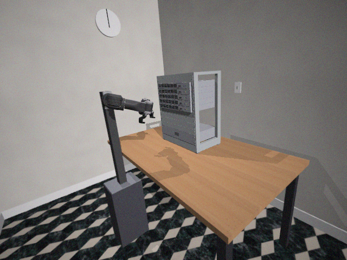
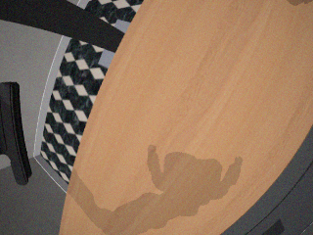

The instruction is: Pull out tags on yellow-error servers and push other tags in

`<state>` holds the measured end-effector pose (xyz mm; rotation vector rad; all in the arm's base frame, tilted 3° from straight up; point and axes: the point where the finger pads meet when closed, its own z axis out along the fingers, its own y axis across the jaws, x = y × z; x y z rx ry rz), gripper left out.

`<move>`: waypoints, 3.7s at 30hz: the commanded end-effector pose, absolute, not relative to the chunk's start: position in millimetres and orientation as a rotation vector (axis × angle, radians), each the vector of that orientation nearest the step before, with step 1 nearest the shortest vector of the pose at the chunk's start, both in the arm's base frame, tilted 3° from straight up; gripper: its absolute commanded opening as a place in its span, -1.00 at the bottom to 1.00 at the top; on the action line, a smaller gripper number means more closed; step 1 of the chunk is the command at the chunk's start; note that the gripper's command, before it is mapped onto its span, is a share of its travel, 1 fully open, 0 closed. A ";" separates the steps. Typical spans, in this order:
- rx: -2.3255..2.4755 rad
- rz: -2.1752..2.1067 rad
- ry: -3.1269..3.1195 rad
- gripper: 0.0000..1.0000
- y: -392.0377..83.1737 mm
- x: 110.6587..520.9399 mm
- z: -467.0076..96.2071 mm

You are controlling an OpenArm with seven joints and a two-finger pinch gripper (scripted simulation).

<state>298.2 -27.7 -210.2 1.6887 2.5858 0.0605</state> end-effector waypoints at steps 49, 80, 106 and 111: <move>1.673 0.172 2.499 1.00 -39.0 303.5 -195.6; 1.445 0.817 1.778 1.00 -141.8 321.6 -92.3; 1.216 1.118 1.236 1.00 -216.7 336.9 -20.7; 1.193 1.139 1.187 1.00 -223.4 338.0 -14.4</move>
